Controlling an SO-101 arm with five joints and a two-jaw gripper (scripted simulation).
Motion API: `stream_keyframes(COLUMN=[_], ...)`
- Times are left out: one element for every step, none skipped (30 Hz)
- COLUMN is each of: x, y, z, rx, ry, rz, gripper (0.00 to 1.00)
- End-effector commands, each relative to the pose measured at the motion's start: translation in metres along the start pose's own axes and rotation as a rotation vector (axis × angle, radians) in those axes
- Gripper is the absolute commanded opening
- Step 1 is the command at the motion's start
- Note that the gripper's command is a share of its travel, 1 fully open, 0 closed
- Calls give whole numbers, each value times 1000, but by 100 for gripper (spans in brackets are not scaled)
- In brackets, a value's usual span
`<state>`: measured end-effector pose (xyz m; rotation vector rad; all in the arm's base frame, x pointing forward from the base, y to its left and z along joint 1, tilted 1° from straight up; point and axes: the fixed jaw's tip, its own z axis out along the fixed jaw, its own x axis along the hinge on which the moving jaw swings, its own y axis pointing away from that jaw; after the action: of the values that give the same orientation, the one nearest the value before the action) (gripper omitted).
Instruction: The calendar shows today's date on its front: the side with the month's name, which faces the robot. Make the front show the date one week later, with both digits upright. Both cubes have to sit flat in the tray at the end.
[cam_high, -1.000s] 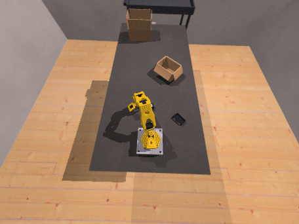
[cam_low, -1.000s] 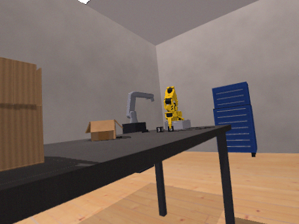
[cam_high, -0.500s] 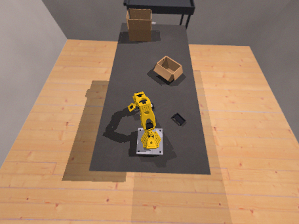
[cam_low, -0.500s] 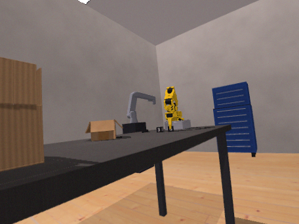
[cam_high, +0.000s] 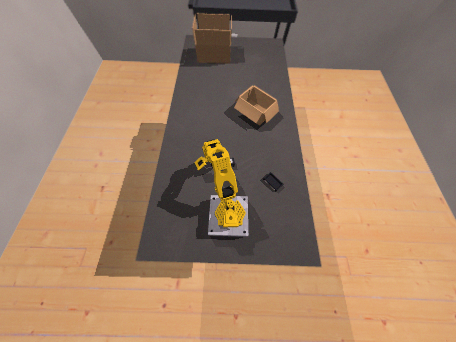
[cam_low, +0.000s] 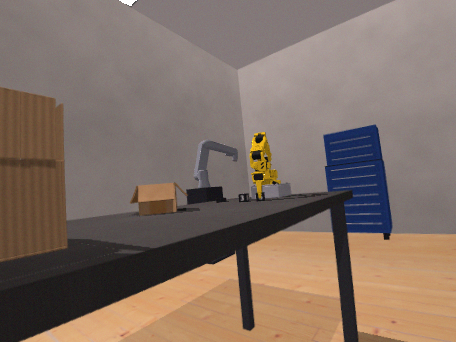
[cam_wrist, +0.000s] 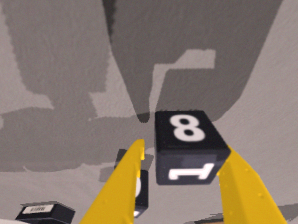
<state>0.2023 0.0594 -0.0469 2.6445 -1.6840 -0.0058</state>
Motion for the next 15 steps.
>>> stream_keyframes(x=[0,0,0,0,0,0,0,0,0,0,0,0,0,0,0], y=[-1,-1,-1,-1,-1,-2,-2,-2,-2,-3,-3,-3,-3,-3,-3], z=[1,1,1,1,1,1,1,1,1,1,1,1,1,1,1], rx=[-9,-9,-9,-9,-9,-9,-9,-9,-9,-9,-9,-9,-9,-9,-9], ry=[-3,-3,-3,-3,-3,-3,-3,-3,-3,-3,-3,-3,-3,-3,-3], rz=[-3,-3,-3,-3,-3,-3,-3,-3,-3,-3,-3,-3,-3,-3,-3], gripper=[25,24,24,24,24,23,23,23,22,22,22,22,21,21,21])
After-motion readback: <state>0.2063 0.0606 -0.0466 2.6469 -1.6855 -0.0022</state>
